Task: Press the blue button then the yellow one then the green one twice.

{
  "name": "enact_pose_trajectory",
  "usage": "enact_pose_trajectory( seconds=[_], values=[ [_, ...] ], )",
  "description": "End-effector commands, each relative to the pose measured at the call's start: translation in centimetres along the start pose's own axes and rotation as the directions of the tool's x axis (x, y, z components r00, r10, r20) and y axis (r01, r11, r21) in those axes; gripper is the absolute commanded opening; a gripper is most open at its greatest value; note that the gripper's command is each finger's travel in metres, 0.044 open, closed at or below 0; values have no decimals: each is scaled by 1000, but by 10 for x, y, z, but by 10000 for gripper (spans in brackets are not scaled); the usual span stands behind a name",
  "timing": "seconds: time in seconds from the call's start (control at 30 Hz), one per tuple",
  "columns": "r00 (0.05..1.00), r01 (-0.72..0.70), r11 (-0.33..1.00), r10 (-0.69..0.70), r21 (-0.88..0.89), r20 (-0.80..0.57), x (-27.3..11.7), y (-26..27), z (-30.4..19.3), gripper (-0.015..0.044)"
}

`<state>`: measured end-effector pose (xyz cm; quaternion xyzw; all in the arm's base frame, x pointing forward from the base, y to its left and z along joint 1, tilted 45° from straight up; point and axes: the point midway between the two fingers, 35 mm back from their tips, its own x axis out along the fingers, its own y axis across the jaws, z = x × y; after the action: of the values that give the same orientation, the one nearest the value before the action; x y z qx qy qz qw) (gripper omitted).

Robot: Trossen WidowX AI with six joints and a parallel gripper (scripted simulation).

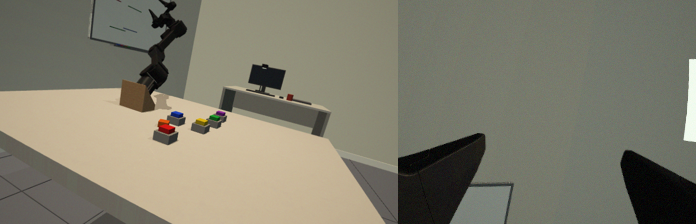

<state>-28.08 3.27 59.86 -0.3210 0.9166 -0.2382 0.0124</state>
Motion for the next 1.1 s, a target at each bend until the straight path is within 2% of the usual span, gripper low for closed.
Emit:
enact_pose_trajectory(
  seconds=[0.0, 0.1, 0.27, 0.47, 0.63, 0.8, 0.93, 1.07],
  values=[
    [1000, -2, 999, 1, -38, -14, -1, -6, -2, 400],
    [984, -51, 899, -29, -435, -176, -20, -73, -24, 400],
    [954, -123, 737, -97, -665, -283, -36, -129, -32, 400],
    [873, -286, 381, -274, -879, -403, -66, -226, -23, 400],
    [788, -433, 96, -443, -896, -428, -92, -299, 3, 400],
    [692, -574, -136, -607, -807, -390, -118, -365, 43, 400],
    [608, -681, -273, -728, -680, -317, -139, -411, 85, 400],
    [519, -776, -356, -829, -520, -208, -159, -450, 135, 400]
  ],
)
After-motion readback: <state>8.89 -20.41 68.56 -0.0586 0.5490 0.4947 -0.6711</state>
